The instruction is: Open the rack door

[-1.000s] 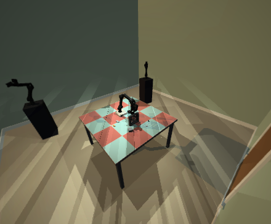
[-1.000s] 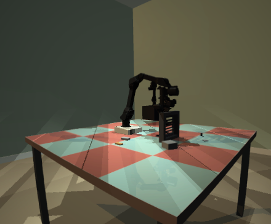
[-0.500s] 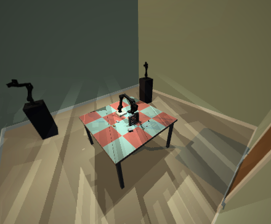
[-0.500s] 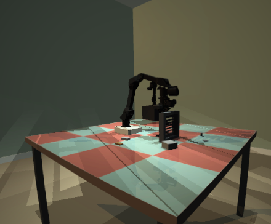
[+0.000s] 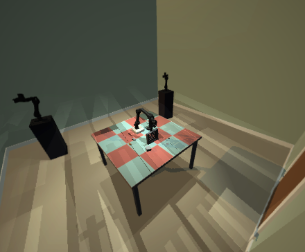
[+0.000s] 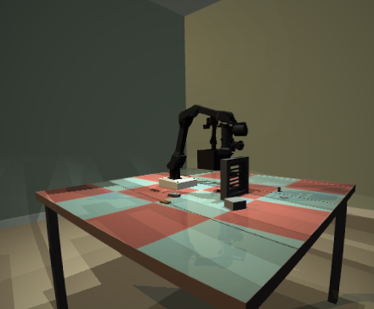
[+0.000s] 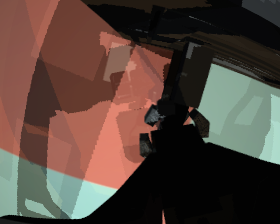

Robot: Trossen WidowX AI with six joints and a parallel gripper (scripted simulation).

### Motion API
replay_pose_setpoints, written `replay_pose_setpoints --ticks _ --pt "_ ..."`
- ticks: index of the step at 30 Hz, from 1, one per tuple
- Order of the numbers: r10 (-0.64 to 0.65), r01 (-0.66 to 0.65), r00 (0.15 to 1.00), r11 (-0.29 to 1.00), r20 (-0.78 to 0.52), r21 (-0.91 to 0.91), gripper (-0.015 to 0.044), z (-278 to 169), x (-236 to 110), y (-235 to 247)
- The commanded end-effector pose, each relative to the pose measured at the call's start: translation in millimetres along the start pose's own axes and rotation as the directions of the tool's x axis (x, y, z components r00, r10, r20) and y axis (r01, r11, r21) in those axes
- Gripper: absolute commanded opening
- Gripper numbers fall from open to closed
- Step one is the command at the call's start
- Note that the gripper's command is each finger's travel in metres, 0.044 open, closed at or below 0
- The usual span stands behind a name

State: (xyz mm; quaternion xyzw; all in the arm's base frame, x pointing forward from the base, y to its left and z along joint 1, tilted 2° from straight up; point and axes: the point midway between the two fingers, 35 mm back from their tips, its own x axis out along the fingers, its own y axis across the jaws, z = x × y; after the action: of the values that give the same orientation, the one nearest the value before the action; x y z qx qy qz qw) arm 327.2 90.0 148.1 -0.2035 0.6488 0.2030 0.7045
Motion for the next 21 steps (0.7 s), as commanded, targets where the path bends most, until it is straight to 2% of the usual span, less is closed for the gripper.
replay_pose_setpoints --ticks 1,10,21 --pt "0.0 0.001 1.0 0.973 0.002 -0.232 0.0019 0.2 0.2 0.0" --pt "0.0 0.001 1.0 0.779 0.001 -0.627 0.0019 0.2 0.2 0.0" --pt "0.0 0.001 1.0 0.344 0.001 -0.939 0.0019 0.2 0.3 0.0"
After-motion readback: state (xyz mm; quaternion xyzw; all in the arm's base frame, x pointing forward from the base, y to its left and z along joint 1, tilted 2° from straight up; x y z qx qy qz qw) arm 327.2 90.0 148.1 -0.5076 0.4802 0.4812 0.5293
